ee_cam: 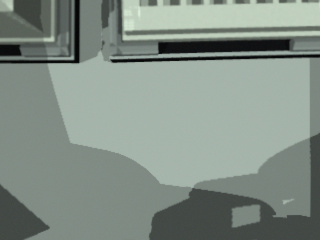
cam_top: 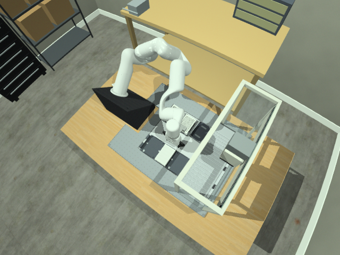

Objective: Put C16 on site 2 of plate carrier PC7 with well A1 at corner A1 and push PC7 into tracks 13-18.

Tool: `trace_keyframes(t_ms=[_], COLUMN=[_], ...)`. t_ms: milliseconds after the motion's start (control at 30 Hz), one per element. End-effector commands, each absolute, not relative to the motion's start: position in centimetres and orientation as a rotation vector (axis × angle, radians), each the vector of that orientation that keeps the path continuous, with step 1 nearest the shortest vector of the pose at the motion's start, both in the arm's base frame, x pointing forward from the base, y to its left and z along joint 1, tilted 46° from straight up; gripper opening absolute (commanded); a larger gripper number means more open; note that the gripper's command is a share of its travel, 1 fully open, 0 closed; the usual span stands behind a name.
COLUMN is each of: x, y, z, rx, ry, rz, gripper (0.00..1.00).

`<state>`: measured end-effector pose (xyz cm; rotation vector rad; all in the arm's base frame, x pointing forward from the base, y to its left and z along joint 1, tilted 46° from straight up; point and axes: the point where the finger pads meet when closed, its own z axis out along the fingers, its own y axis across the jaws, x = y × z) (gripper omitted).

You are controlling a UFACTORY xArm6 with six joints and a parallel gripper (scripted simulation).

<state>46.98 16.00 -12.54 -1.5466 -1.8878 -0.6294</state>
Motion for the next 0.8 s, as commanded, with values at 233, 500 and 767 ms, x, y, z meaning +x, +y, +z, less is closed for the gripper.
trace_keyframes(t_ms=[233,500,767], x=[47.04,46.99,46.99], y=[16.43,16.67,16.64], z=[-12.96,-13.19,-13.23], rx=[-1.549,-1.549,-1.549], ry=[-1.889,-1.889,-1.889], rz=[-0.633,-0.633,-0.633], gripper=[1.0,1.0,1.0])
